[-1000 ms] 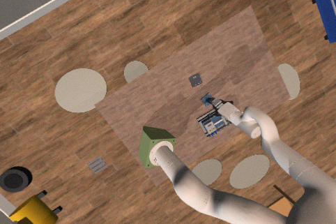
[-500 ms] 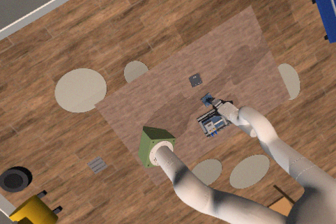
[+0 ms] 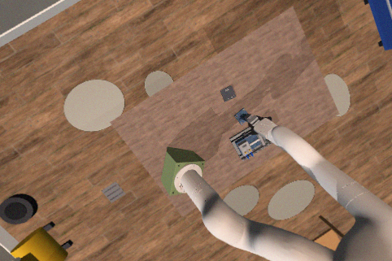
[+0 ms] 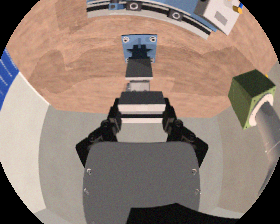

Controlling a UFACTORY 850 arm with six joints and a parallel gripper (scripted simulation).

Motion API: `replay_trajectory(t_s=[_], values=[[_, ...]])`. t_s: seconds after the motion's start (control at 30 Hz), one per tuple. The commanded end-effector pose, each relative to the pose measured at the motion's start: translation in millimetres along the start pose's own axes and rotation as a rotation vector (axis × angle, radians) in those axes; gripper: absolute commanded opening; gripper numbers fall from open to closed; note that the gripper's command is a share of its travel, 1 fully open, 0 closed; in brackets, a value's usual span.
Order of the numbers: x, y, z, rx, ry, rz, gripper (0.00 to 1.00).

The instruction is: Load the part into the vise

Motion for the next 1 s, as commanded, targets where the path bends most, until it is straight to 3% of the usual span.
replay_trajectory(t_s=[0.0,0.57,0.97], values=[[-0.5,0.3,6.1,0.069,-0.004,-0.004,0.0],[-0.6,-0.8,15.7,0.177,-0.004,-0.008,0.0],[-0.5,-3.0,25.0,0.281,-0.004,-0.009,0.0]])
Point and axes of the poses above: the point where the finger pads meet when closed, its own y axis back along the fingers, its own x axis across the jaws, z = x × y, the point moved 8 cm from there along y, back along the fingers, and after that the axes turned 1 degree about -y, right-handed, at the moved point
